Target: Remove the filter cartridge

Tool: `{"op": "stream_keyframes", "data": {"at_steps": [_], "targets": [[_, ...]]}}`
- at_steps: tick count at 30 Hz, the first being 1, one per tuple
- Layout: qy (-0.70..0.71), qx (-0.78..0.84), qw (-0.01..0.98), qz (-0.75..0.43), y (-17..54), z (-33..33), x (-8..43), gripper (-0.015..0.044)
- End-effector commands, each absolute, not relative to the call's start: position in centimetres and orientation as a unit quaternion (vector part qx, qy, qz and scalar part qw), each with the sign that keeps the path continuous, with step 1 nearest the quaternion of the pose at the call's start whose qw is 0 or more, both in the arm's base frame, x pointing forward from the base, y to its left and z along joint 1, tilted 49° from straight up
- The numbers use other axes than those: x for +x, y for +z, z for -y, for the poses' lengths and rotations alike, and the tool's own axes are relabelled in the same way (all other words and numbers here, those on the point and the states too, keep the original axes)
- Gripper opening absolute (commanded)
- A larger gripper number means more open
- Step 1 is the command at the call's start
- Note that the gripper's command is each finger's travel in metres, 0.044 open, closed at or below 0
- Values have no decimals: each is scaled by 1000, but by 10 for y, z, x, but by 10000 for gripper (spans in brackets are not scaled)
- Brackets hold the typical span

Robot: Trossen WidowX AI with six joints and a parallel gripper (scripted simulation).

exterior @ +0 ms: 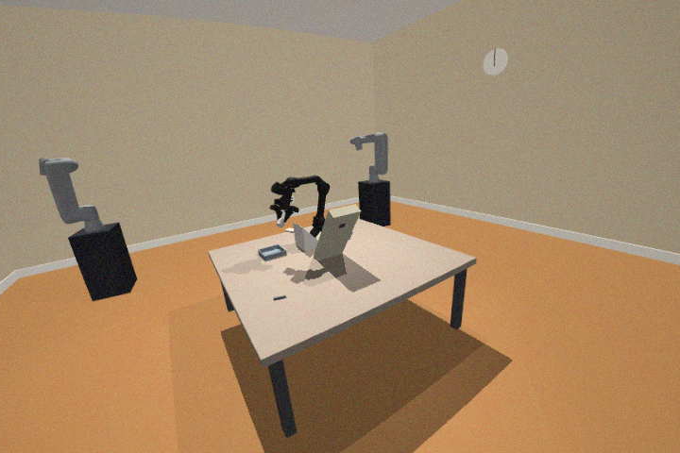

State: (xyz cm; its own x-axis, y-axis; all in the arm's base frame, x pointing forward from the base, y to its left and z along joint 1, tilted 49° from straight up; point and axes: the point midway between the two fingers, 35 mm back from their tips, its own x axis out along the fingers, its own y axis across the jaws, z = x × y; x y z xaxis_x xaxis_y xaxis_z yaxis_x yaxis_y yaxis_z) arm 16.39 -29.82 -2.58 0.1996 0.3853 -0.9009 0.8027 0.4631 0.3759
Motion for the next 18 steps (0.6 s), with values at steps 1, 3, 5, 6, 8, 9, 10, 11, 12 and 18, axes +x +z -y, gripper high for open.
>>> {"op": "stream_keyframes", "data": {"at_steps": [1, 3, 5, 6, 8, 9, 10, 11, 12, 18], "targets": [[-192, 490, 596, -607, -28, 302, 161, 0], [-194, 490, 595, -607, -29, 302, 160, 0], [-205, 492, 588, -608, -36, 302, 152, 0], [-214, 494, 583, -609, -41, 302, 146, 0], [-231, 497, 572, -610, -50, 302, 134, 0], [-240, 499, 567, -610, -55, 301, 128, 0], [-249, 500, 561, -610, -59, 301, 122, 0], [-257, 502, 556, -611, -64, 300, 116, 0], [-266, 504, 550, -611, -68, 299, 110, 0], [-316, 512, 513, -611, -93, 290, 74, 0]]}}
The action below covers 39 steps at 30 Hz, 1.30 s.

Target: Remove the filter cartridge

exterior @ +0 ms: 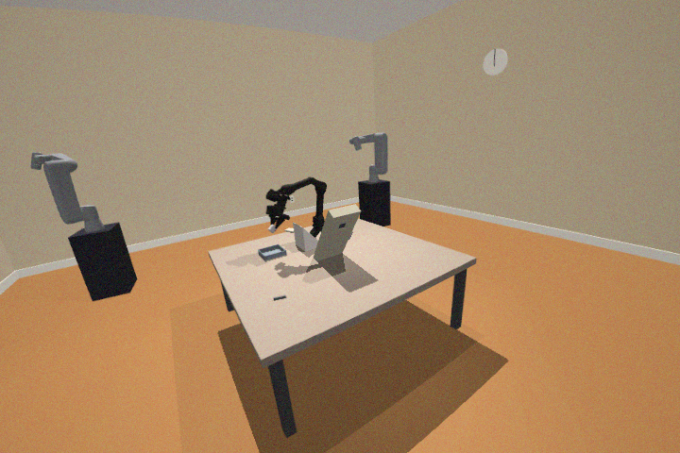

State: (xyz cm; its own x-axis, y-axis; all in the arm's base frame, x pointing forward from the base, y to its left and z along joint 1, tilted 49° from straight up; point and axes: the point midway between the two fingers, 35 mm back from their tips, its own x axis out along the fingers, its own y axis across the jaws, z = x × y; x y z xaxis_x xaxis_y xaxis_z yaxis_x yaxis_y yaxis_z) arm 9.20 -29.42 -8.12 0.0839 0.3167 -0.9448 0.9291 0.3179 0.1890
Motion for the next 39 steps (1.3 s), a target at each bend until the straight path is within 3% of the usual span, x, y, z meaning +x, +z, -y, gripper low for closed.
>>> {"op": "stream_keyframes", "data": {"at_steps": [1, 17, 39], "targets": [[-325, 514, 507, -611, -97, 288, 68, 0], [-441, 529, 403, -603, -141, 241, -13, 0], [-444, 529, 399, -603, -193, 184, -24, 0]]}}
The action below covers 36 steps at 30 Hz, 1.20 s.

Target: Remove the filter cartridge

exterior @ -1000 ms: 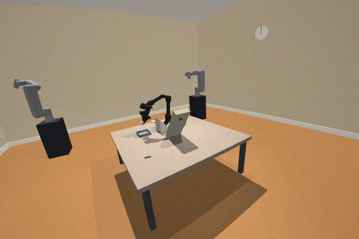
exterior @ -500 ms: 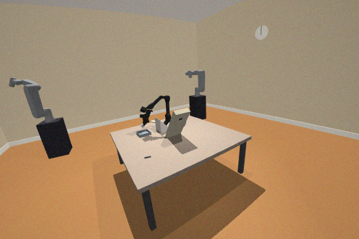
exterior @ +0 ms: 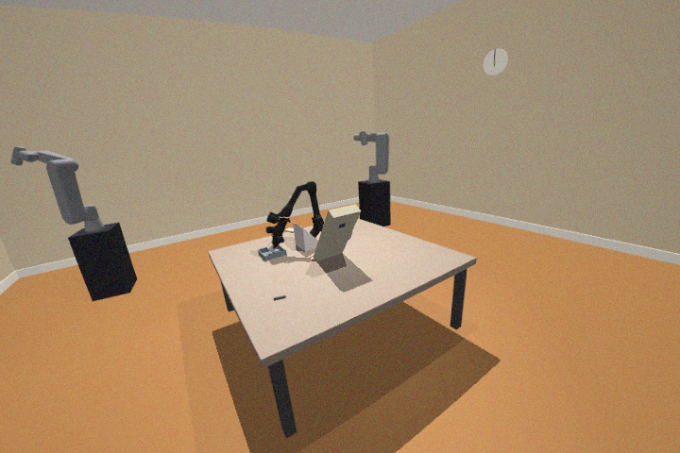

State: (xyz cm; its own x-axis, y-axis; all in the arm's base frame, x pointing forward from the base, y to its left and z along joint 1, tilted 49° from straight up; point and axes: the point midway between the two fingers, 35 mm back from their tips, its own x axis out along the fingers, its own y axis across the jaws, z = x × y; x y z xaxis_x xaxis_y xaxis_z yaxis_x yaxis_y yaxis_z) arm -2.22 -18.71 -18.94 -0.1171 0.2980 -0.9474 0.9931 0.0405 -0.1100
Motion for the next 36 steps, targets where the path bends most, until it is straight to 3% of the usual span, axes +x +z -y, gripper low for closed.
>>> {"op": "stream_keyframes", "data": {"at_steps": [1, 18, 26, 36], "targets": [[-444, 529, 399, -603, -193, 184, -24, 0], [-440, 535, 394, -604, -191, 185, -22, 440], [-440, 535, 394, -604, -145, 234, -15, 440], [-442, 531, 397, -604, -153, 229, -17, 440]]}}
